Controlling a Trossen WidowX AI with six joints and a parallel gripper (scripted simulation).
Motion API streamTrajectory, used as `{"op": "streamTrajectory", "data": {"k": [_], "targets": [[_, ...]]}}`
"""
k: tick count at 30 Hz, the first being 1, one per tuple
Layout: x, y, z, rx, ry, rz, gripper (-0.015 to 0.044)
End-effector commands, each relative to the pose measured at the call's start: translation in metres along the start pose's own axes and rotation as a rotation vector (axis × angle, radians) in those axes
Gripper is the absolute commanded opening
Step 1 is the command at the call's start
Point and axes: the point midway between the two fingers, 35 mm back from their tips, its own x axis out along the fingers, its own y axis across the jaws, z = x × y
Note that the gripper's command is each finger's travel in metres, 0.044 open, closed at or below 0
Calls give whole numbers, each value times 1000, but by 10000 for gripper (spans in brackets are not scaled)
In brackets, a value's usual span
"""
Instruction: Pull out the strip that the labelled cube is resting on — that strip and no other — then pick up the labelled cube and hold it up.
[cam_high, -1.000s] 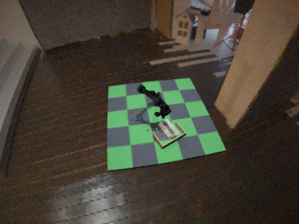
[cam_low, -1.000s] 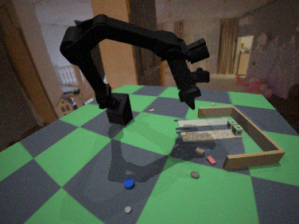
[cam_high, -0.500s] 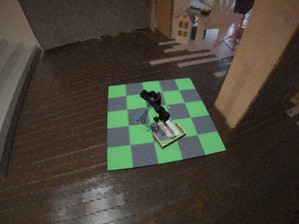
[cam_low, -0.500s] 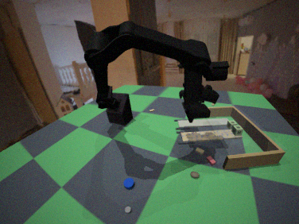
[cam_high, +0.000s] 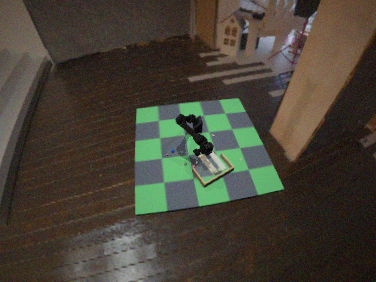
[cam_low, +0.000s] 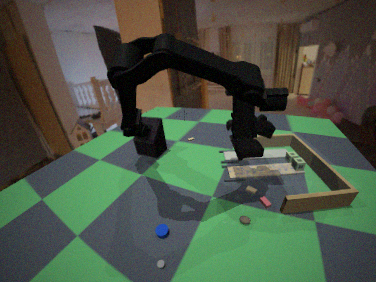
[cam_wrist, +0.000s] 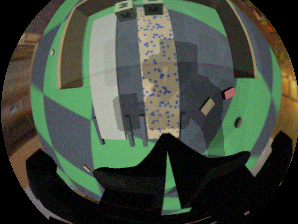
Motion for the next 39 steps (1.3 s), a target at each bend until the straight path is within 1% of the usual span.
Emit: {"op": "streamTrajectory", "data": {"k": [1,24,39], "targets": [[8,1,-2,-8,7,-2,0],[45,-1,-6,-8,9,-5,0],[47,-1,-6,-8,9,-5,0]]}}
